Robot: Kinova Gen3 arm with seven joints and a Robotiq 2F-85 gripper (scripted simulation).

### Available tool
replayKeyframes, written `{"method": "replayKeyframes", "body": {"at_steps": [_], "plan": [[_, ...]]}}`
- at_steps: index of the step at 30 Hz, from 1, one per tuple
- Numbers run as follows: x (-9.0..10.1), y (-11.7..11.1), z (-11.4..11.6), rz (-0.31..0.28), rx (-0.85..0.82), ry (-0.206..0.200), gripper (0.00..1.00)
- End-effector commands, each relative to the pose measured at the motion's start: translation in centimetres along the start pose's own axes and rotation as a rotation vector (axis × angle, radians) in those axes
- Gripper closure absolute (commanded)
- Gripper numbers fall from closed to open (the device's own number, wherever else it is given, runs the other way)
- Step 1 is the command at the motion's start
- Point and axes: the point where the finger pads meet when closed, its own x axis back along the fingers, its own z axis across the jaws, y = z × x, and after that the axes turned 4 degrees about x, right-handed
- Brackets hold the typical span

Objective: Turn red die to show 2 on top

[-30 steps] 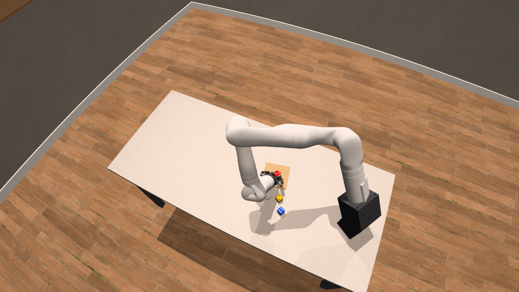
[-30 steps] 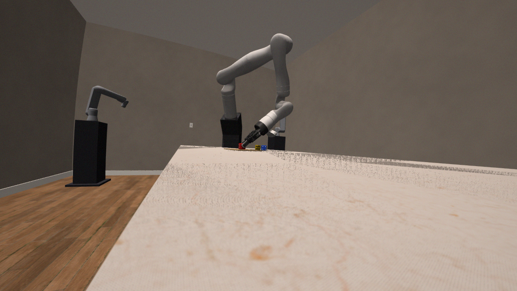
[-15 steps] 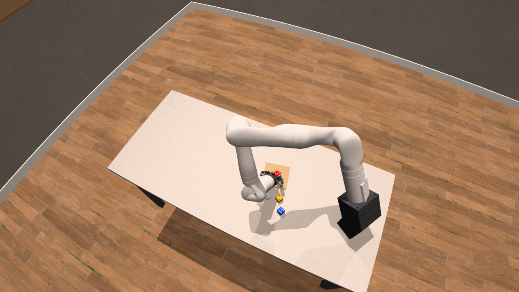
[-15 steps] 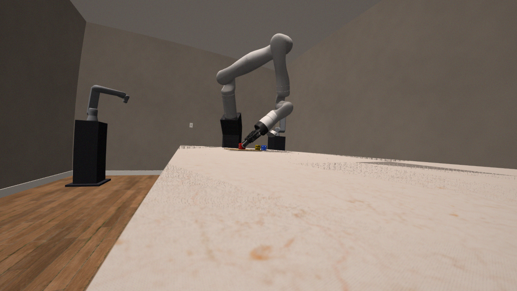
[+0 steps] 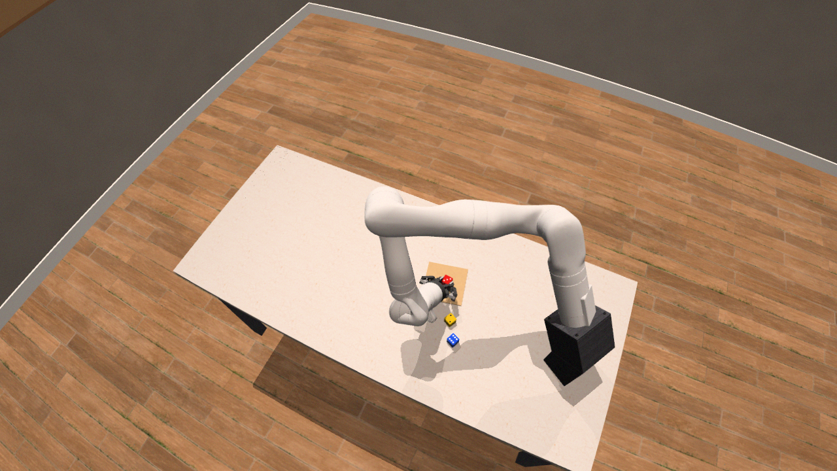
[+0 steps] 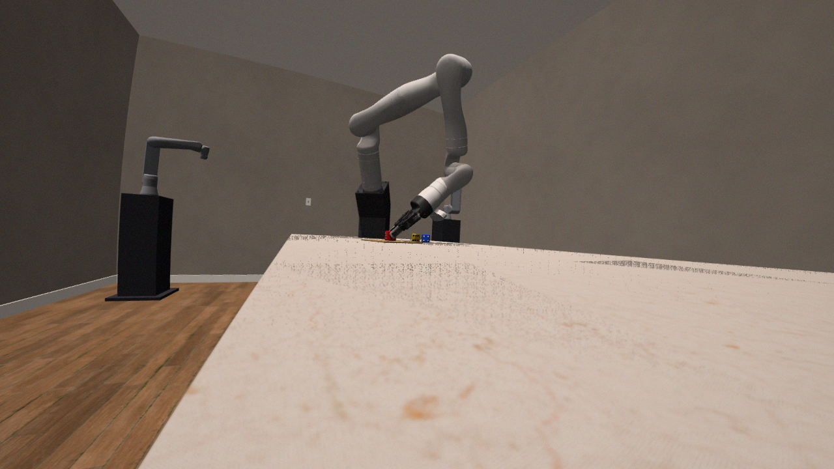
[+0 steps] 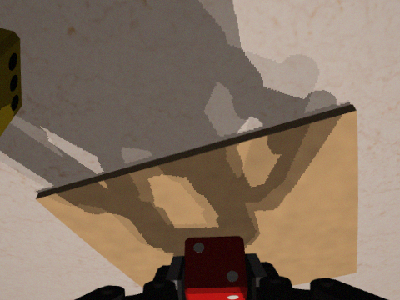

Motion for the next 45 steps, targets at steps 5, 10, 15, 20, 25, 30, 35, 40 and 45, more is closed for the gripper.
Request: {"method": "replayKeyframes", "body": {"at_steps": [5, 10, 15, 20, 25, 30, 35, 40, 45], "plan": [[0.2, 0.3, 0.2, 0.002, -0.006, 0.005, 0.74], [1.4, 1.5, 0.1, 0.002, -0.006, 0.005, 0.74], [2.9, 3.0, 0.0, 0.002, -0.006, 0.005, 0.74], [3.7, 3.8, -0.1, 0.002, -0.006, 0.005, 0.74], [4.6, 4.7, -0.1, 0.002, -0.006, 0.005, 0.74], [4.7, 4.8, -0.1, 0.002, -0.006, 0.005, 0.74], [4.7, 4.8, -0.1, 0.002, -0.006, 0.005, 0.74], [4.7, 4.9, -0.1, 0.003, -0.006, 0.005, 0.74], [4.6, 4.9, 0.0, 0.037, -0.007, 0.010, 0.74]]}}
